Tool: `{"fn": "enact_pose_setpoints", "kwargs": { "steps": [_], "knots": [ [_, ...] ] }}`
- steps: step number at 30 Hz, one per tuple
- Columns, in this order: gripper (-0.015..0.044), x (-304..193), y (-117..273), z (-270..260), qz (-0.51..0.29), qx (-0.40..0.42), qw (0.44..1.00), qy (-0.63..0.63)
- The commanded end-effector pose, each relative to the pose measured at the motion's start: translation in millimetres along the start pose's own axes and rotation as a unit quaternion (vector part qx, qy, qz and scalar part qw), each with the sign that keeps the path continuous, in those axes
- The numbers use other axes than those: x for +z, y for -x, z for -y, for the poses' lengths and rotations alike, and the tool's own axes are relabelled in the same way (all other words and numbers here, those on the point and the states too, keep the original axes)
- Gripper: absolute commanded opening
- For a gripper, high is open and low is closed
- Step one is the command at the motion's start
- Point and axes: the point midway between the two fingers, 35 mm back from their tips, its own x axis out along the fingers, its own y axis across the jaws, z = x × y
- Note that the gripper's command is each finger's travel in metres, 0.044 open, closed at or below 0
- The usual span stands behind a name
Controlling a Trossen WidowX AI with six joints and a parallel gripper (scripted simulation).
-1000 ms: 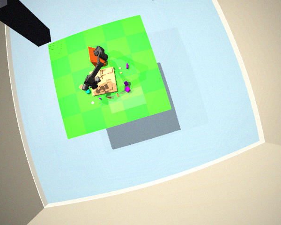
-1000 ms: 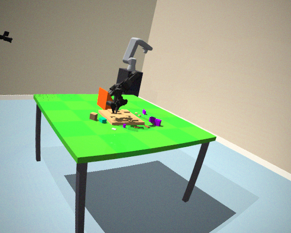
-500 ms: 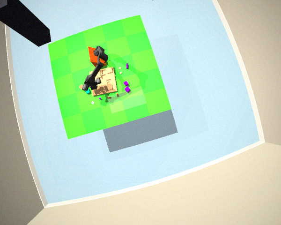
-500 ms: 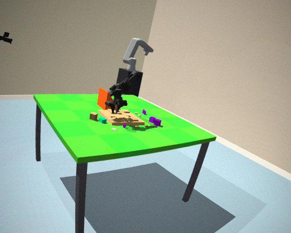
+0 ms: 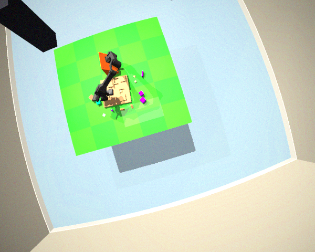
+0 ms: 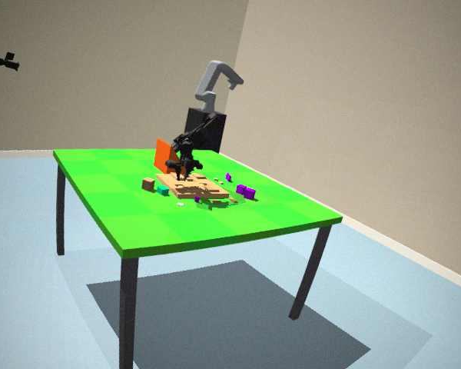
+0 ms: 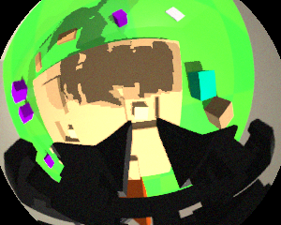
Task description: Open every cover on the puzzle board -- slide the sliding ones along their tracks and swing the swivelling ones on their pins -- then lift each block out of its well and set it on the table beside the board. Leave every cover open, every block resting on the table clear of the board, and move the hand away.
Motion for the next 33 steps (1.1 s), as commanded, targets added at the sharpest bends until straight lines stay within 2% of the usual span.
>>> {"fn": "enact_pose_setpoints", "kwargs": {
  "steps": [1,33],
  "knots": [
    [0.0144,-1,-3,1,-0.001,0.002,1.0,-0.024],
    [0.0144,-1,-16,0,-0.001,0.002,0.999,-0.046]
  ]
}}
